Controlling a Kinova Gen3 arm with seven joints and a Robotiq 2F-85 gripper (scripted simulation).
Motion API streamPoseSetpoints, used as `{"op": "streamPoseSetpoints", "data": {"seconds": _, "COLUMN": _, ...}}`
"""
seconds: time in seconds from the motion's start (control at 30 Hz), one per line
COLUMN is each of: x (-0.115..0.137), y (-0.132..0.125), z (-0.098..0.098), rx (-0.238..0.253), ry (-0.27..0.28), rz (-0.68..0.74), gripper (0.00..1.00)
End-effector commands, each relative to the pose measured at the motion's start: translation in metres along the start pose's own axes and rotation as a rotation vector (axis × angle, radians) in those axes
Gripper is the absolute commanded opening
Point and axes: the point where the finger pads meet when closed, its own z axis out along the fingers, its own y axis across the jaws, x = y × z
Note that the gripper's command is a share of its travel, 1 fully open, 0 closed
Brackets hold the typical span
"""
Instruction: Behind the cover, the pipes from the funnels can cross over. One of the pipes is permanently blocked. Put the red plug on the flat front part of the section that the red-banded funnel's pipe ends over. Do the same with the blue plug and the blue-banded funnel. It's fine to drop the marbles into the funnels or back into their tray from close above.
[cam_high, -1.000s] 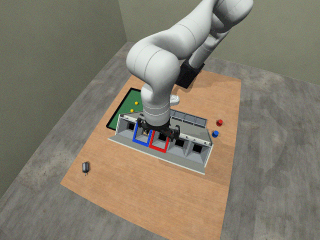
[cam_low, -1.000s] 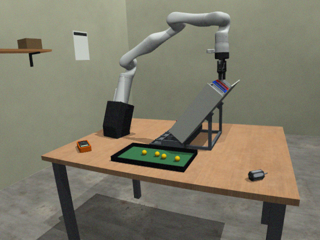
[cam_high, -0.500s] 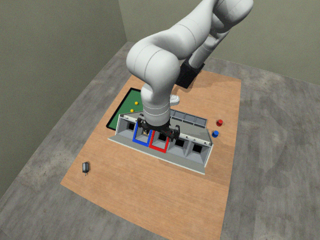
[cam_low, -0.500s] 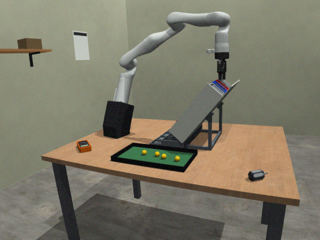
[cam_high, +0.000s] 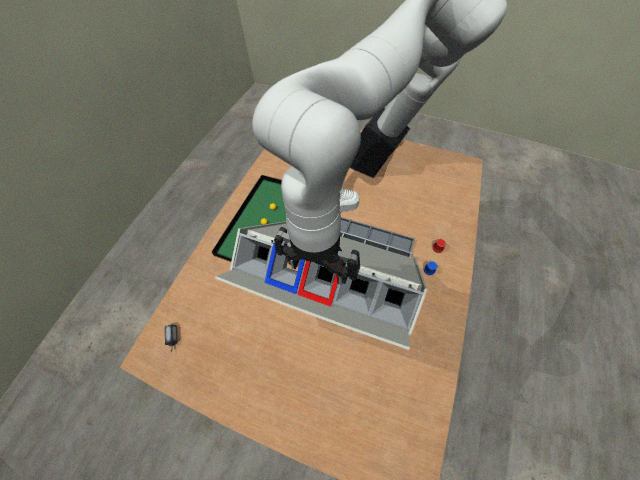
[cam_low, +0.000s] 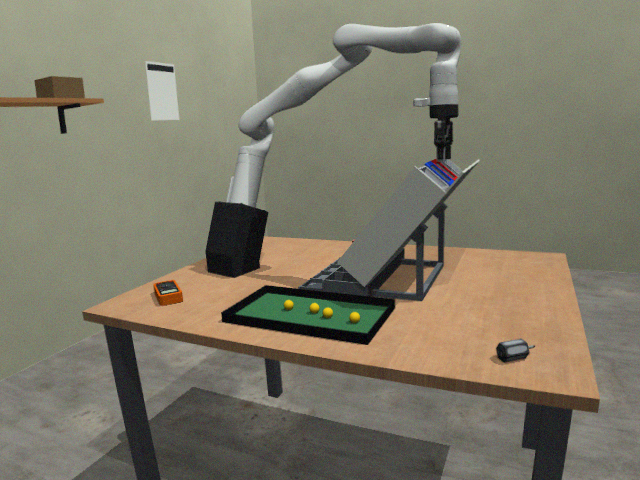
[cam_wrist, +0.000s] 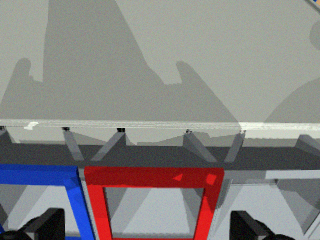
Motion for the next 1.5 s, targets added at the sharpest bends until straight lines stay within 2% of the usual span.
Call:
{"op": "streamPoseSetpoints", "data": {"seconds": 0.0, "x": 0.000, "y": 0.000, "z": -0.002, "rx": 0.001, "ry": -0.003, "rz": 0.000, "gripper": 1.00}}
{"op": "streamPoseSetpoints", "data": {"seconds": 0.97, "x": 0.000, "y": 0.000, "z": -0.002, "rx": 0.001, "ry": -0.003, "rz": 0.000, "gripper": 1.00}}
{"op": "streamPoseSetpoints", "data": {"seconds": 1.0, "x": 0.000, "y": 0.000, "z": -0.032, "rx": 0.001, "ry": -0.003, "rz": 0.000, "gripper": 1.00}}
{"op": "streamPoseSetpoints", "data": {"seconds": 1.47, "x": 0.000, "y": 0.000, "z": -0.032, "rx": 0.001, "ry": -0.003, "rz": 0.000, "gripper": 1.00}}
